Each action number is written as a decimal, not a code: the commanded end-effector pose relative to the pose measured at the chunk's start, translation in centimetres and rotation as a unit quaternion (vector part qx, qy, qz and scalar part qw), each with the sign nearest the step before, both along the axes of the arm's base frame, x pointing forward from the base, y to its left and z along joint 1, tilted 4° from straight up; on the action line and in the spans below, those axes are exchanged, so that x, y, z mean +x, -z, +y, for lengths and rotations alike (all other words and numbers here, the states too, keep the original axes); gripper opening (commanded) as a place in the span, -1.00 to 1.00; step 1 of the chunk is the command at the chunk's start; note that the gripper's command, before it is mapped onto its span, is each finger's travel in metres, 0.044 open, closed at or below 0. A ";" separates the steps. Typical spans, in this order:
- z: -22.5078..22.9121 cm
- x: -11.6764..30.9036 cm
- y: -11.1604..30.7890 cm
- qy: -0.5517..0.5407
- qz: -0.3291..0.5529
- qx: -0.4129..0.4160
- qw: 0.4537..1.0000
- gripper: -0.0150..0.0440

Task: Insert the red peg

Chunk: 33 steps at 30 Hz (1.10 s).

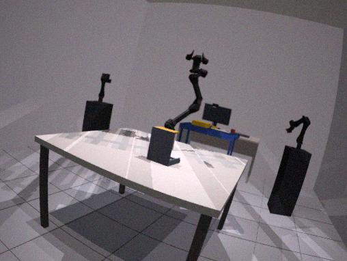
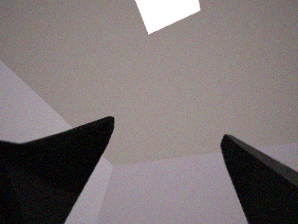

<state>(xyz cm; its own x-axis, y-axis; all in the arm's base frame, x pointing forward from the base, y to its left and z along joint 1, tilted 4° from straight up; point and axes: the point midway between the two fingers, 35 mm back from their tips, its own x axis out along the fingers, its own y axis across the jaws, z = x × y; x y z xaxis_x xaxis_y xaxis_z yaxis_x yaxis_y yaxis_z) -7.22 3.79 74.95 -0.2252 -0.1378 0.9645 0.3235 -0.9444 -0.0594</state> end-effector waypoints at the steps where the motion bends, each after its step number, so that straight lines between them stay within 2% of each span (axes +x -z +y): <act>1: 0.0 0.0 0.0 -0.001 0.001 0.001 1.000 0.95; 6: -1.1 1.3 0.7 -0.017 0.036 0.020 0.999 1.00; 17: -8.8 6.8 3.7 -0.030 0.120 0.130 0.984 1.00; 33: -16.8 16.4 11.4 -0.041 0.273 0.258 0.926 1.00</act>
